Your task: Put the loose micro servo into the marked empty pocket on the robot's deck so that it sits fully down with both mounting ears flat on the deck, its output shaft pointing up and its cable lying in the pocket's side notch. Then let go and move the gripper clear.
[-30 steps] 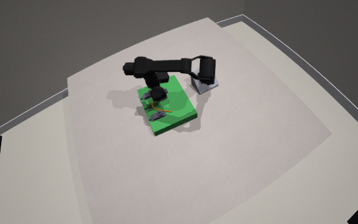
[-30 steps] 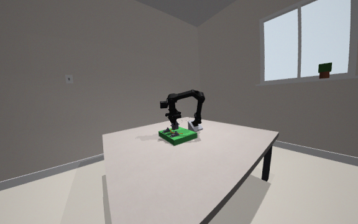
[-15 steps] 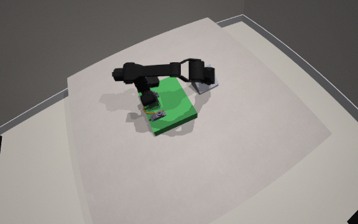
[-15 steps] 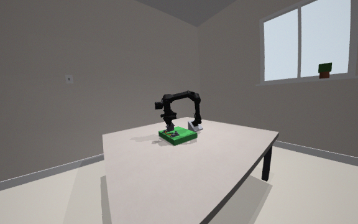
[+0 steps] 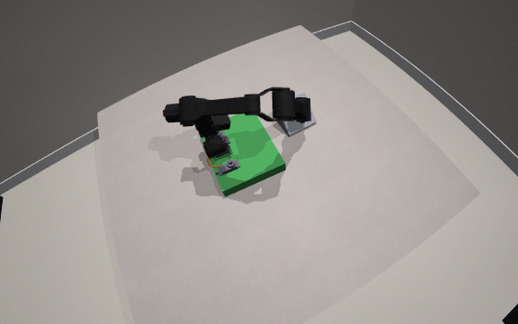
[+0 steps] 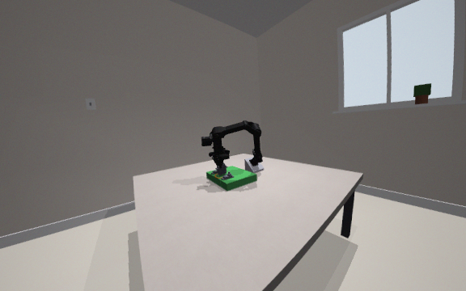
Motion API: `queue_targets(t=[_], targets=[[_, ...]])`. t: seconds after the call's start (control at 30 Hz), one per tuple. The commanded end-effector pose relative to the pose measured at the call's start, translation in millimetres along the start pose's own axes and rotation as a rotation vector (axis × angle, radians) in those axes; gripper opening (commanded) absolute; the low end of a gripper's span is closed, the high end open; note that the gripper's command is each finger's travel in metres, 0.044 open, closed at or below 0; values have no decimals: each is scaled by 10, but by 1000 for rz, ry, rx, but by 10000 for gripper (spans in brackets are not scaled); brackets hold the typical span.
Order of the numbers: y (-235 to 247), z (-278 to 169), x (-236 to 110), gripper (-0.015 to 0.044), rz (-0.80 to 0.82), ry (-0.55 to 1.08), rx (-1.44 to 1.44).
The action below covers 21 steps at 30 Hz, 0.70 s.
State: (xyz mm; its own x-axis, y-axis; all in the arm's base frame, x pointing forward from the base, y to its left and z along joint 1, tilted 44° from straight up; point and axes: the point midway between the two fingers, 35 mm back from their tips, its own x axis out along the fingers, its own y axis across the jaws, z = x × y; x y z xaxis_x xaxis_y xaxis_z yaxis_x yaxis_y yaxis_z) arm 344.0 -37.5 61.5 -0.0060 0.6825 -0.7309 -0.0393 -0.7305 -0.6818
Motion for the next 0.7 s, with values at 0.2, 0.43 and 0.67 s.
queue_targets(t=[0.2,0.43,0.67], targets=[[1,-10,13,0,-3,8,4],[1,-11,45,0,-4,8,4],[0,-11,119,0,-4,8,4]])
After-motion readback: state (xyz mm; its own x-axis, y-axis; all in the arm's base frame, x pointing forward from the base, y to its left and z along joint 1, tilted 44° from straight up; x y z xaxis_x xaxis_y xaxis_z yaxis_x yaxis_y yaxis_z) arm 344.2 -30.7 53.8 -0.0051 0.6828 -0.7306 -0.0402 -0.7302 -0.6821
